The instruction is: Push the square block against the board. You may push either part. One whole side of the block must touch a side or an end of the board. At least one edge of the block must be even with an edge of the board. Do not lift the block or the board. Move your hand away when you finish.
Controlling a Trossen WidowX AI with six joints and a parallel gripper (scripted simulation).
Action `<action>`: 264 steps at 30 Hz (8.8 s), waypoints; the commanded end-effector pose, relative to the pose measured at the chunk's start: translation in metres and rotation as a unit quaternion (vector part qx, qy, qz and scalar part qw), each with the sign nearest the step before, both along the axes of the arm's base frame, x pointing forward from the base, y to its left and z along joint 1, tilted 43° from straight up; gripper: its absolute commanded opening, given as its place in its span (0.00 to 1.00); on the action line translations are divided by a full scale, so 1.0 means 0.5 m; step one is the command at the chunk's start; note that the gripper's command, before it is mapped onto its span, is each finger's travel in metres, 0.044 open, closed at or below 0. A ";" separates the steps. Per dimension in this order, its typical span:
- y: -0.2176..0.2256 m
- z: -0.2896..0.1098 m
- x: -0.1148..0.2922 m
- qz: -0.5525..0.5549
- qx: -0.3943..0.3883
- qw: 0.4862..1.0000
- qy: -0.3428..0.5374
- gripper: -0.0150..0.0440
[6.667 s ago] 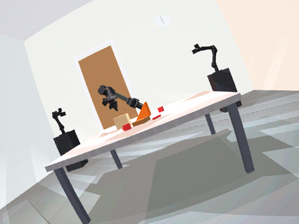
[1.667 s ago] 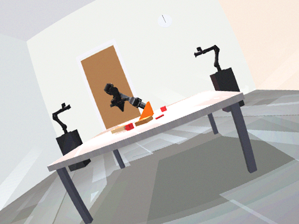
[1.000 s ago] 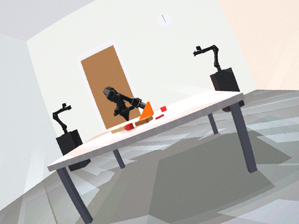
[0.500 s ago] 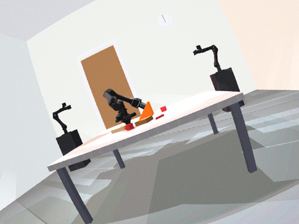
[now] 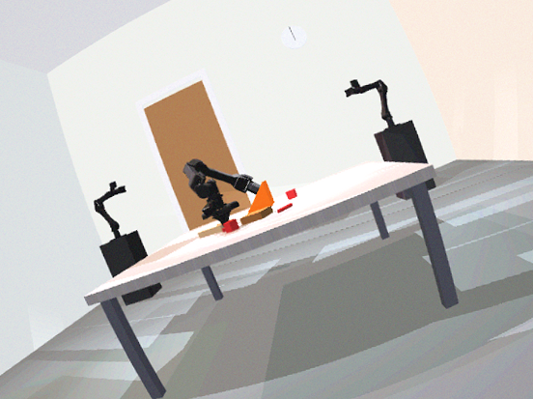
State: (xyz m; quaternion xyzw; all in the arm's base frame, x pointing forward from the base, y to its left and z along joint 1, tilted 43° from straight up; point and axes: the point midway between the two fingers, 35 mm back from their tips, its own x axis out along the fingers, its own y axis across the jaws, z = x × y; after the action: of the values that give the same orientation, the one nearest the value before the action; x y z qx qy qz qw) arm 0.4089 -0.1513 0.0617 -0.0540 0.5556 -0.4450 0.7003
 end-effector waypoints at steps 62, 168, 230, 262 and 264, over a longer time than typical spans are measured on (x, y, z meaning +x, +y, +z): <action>-0.036 0.038 0.058 0.002 0.000 1.000 -0.003 0.25; 0.288 -0.261 -0.012 0.062 0.006 0.997 0.053 0.25; 0.179 0.004 -0.176 0.041 0.021 0.999 0.028 0.25; -0.045 0.049 -0.346 0.021 -0.001 1.000 0.020 0.25; -0.047 0.051 -0.340 0.021 -0.001 1.000 0.020 0.25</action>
State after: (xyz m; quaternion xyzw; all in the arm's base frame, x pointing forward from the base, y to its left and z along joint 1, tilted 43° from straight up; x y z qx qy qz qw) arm 0.2333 -0.1734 0.0840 -0.0762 0.5698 -0.4309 0.6956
